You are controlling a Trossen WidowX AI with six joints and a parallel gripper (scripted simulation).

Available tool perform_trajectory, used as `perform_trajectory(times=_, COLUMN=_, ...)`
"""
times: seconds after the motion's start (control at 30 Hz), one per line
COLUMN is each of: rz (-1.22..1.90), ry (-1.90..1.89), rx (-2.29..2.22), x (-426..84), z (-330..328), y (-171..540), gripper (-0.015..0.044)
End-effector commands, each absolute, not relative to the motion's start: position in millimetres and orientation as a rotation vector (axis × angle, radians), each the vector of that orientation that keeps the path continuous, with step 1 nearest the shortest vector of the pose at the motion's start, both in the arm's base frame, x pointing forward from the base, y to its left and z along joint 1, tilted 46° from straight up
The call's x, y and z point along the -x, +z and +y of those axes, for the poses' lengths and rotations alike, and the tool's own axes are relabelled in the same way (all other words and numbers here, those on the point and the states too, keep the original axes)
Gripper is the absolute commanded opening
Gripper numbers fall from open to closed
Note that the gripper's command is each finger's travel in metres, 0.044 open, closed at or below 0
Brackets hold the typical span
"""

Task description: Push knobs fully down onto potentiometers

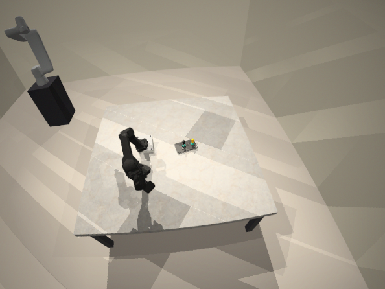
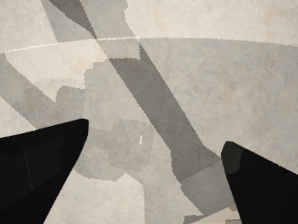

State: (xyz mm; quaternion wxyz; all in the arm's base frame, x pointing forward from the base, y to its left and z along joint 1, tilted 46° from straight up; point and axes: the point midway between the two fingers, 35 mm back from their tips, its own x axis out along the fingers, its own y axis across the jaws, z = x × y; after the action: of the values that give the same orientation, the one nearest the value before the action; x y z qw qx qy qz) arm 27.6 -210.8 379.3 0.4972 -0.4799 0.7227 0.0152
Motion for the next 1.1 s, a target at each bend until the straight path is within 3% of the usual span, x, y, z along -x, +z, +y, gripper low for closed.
perform_trajectory(times=0.0, rz=1.746, ry=0.036, rx=1.158, x=-29, z=-212, y=378, gripper=0.0374)
perform_trajectory(times=0.47, rz=1.626, ry=0.005, rx=0.835, x=-189, z=-220, y=284, gripper=0.0006)
perform_trajectory(times=1.07, rz=1.677, ry=0.064, rx=0.806, x=-287, z=-119, y=198, gripper=0.0000)
